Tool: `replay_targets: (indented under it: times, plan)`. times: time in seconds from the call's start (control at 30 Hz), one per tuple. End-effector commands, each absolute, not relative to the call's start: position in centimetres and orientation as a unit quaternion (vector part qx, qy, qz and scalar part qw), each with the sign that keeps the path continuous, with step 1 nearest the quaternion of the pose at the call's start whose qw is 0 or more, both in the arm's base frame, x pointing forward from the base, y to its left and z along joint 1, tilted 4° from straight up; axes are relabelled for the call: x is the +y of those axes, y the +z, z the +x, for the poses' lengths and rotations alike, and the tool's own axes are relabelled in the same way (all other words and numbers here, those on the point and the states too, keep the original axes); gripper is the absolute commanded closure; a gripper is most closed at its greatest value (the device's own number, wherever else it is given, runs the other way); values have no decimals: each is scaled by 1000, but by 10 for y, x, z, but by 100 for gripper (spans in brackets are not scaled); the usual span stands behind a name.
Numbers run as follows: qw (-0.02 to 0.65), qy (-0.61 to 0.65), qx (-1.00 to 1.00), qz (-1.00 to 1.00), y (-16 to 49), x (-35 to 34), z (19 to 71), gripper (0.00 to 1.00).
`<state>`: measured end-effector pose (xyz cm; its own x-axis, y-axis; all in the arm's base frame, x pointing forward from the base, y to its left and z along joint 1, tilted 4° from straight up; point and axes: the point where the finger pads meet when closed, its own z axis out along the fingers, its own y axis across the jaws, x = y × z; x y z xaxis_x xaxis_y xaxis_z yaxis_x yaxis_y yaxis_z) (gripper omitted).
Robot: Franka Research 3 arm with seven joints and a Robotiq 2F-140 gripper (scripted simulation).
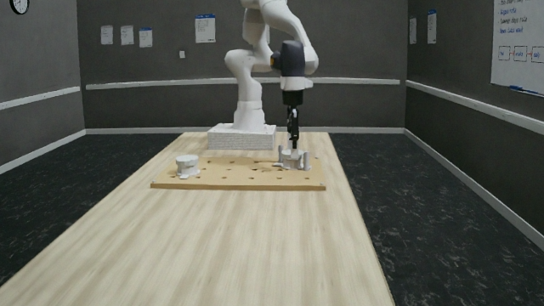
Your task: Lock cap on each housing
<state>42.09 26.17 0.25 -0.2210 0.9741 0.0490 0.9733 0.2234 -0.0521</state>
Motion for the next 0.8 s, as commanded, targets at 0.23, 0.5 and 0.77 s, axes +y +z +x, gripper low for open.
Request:
replay_targets:
  times: [0.23, 0.5, 0.77]
  plan:
    - [36, 5, -783, -621, 1, 262, 420, 90]
    - [36, 5, -783, -621, 1, 262, 420, 90]
    - [36, 5, -783, -621, 1, 262, 420, 90]
